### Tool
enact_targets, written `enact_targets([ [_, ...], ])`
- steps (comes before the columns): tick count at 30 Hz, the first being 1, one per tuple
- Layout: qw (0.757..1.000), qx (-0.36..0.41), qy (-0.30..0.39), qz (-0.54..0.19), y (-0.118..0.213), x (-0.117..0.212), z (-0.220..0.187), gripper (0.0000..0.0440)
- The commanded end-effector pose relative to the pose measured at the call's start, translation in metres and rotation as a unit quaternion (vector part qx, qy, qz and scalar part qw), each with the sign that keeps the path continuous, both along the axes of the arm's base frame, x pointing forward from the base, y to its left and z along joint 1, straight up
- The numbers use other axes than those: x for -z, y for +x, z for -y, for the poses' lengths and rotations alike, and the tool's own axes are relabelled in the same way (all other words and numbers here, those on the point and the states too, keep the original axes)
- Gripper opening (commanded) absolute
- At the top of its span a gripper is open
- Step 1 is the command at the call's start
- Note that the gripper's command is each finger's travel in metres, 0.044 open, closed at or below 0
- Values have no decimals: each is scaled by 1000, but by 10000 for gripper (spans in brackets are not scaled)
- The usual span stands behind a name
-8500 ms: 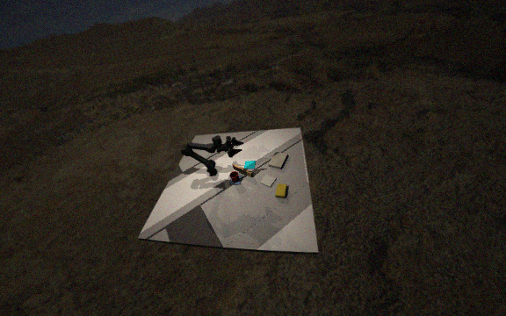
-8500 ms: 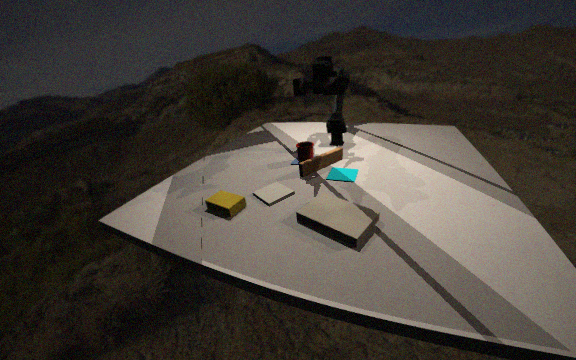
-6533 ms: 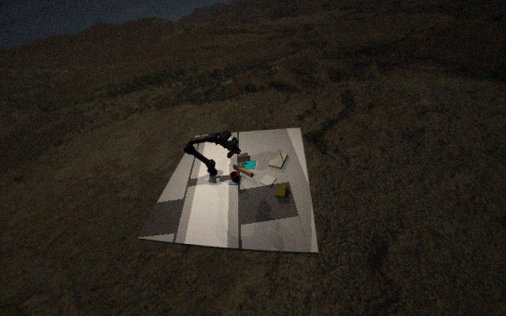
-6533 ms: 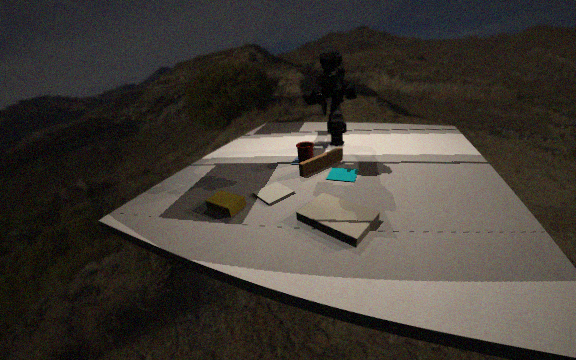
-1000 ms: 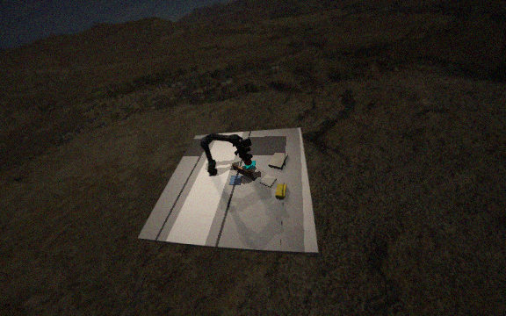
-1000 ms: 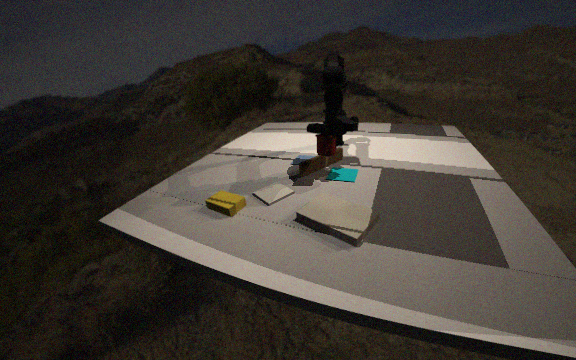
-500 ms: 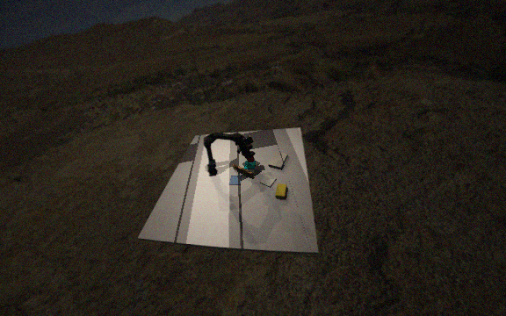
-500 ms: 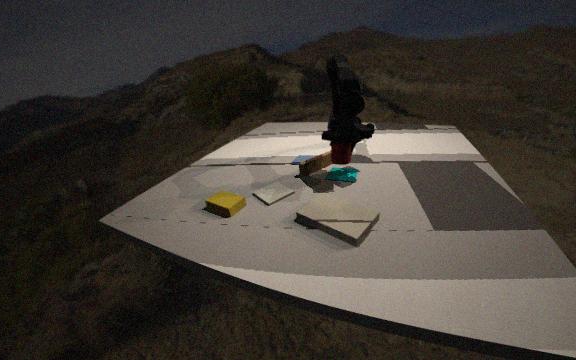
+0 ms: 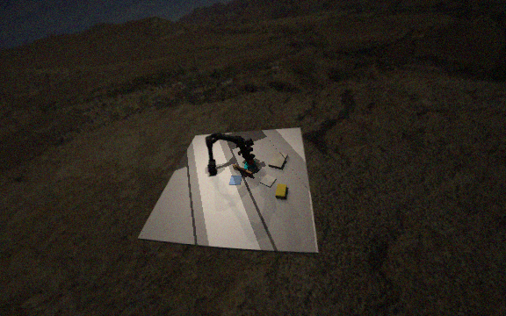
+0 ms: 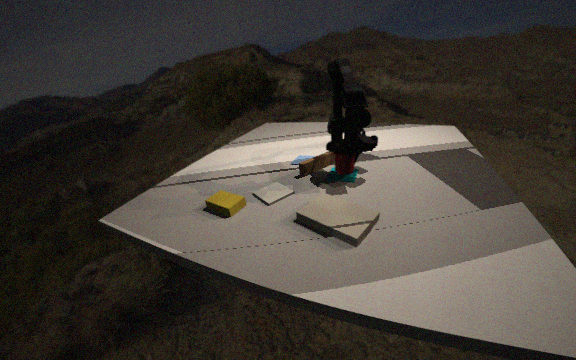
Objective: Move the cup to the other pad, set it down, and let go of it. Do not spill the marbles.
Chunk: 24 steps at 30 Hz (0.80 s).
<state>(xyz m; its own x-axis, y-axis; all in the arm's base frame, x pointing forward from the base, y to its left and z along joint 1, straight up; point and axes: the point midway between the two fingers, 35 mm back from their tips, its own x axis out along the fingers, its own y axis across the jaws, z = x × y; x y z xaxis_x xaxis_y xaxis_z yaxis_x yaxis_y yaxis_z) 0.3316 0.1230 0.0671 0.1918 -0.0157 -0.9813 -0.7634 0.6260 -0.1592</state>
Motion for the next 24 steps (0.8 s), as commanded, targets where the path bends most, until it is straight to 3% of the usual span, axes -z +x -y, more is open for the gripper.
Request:
enact_targets([
  [1, 1000, 8, -6, -9, -3, 14, 3, 41],
  [10, 1000, 22, 15, 9, 3, 8, 3, 121],
  [16, 999, 19, 30, 28, 6, -6, 1, 108],
  [24, 998, 17, 44, 28, -6, -18, 4, 136],
])
